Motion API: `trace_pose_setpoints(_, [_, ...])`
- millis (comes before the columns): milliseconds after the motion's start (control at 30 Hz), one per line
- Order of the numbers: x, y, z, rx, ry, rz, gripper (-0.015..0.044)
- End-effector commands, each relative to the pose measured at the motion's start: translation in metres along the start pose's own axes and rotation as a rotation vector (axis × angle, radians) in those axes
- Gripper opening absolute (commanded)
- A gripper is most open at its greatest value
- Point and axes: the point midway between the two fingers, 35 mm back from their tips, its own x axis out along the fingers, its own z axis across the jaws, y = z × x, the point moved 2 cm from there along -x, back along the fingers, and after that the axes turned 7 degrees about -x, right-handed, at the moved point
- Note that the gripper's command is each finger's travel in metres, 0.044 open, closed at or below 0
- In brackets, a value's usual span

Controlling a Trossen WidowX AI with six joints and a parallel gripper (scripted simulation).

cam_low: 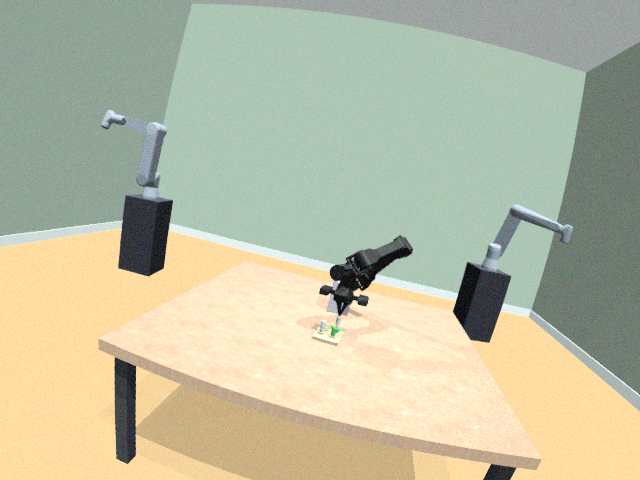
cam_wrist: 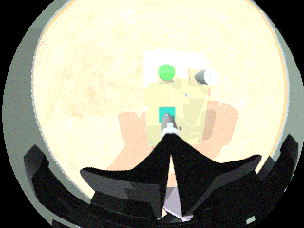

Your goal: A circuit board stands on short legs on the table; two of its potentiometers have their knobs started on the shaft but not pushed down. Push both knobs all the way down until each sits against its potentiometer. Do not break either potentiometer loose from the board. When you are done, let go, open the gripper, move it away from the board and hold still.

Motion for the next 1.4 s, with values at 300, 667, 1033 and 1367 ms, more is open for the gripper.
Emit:
trace_pose_setpoints(300, [0.0042,-0.0001,0.0001,0.006,-0.003,-0.001,0.0])
trace_pose_setpoints(667, [0.0029,-0.0001,0.0001,0.006,-0.003,-0.001,0.0])
trace_pose_setpoints(1033, [0.0069,-0.0001,0.0001,0.006,-0.003,-0.001,0.0])
trace_pose_setpoints(1367, [0.0081,0.0,0.0001,0.006,-0.004,-0.001,0.0])
